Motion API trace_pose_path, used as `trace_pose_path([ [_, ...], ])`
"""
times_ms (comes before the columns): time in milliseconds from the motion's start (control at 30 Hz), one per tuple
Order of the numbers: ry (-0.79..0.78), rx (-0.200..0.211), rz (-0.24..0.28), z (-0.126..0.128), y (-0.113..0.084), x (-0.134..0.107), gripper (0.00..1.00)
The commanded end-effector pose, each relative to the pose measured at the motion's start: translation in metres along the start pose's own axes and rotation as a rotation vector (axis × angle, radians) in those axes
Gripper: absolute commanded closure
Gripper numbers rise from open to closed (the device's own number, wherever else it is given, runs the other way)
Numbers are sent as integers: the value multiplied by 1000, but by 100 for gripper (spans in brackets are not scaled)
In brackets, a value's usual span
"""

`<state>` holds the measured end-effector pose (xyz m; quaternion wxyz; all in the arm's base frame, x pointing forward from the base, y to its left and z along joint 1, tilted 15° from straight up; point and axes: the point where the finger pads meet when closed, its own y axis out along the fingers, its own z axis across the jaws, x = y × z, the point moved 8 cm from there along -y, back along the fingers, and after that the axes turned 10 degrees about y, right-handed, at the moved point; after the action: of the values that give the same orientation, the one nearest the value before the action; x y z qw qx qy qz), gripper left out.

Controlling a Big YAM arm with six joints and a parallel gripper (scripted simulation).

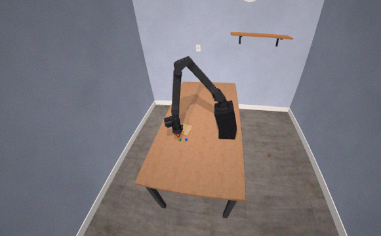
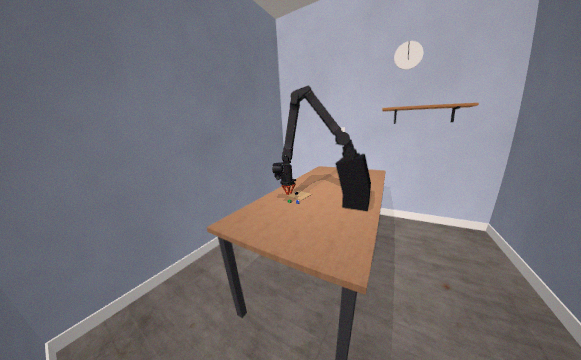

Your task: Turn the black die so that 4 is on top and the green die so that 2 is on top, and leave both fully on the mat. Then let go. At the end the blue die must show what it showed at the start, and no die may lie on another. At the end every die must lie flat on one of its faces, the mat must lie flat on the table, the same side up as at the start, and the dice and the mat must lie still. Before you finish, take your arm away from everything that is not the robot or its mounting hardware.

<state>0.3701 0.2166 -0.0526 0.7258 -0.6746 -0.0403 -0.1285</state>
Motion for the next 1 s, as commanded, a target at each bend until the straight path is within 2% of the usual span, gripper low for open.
trace_pose_path([
  [0, 11, 14, -27, 4, 4, 12, 67],
  [167, 7, 14, -26, 5, 9, 11, 67],
  [200, 7, 27, -43, 8, 3, 16, 67],
  [233, 5, 13, -26, 5, 13, 11, 67],
  [667, -1, 13, -24, 4, 32, 10, 67],
  [733, -1, 13, -24, 4, 32, 10, 67],
  [767, 1, 37, -55, 11, 18, 19, 67],
  [867, -2, 13, -23, 4, 35, 9, 67],
  [967, -1, 10, -19, 3, 38, 8, 67],
])
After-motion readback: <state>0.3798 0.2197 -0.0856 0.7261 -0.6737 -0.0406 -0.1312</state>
